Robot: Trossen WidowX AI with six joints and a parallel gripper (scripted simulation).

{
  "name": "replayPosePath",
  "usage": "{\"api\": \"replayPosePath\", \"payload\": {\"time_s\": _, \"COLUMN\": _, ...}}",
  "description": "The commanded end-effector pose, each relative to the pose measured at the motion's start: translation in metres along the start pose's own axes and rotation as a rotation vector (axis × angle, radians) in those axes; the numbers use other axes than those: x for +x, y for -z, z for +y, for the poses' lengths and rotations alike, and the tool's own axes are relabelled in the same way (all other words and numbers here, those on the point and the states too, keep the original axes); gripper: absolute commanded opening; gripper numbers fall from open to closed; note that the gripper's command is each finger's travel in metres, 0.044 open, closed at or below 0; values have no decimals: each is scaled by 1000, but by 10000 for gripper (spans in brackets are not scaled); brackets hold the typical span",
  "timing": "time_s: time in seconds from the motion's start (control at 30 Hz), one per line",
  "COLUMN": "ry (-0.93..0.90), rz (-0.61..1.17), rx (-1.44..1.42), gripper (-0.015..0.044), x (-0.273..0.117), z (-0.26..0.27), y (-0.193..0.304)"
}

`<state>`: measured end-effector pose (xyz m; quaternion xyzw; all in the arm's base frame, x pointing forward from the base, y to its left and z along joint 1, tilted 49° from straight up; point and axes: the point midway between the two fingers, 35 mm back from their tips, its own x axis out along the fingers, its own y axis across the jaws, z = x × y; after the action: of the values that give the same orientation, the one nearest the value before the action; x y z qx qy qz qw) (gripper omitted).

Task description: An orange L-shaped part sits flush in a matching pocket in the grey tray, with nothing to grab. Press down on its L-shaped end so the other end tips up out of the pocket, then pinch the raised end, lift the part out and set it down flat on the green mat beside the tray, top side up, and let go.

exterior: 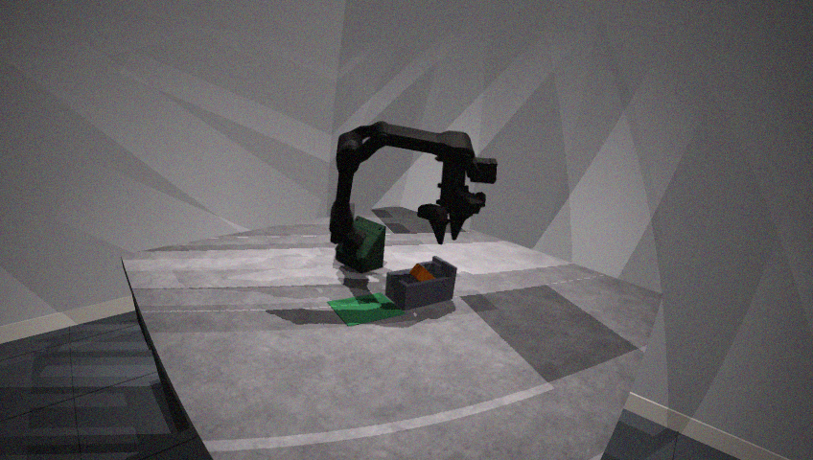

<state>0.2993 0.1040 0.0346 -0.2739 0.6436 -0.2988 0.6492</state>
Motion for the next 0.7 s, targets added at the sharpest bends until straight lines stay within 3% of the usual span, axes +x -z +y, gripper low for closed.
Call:
{"api": "replayPosePath", "payload": {"time_s": 0.0, "ry": 8, "rz": 9, "rx": -251, "gripper": 280, "x": 1, "z": -18, "y": 2}}
{"api": "replayPosePath", "payload": {"time_s": 0.37, "ry": -3, "rz": 29, "rx": -1265, "gripper": 280, "x": 1, "z": -70, "y": 9}}
{"api": "replayPosePath", "payload": {"time_s": 0.67, "ry": -4, "rz": 30, "rx": -1327, "gripper": 280, "x": 1, "z": -73, "y": 9}}
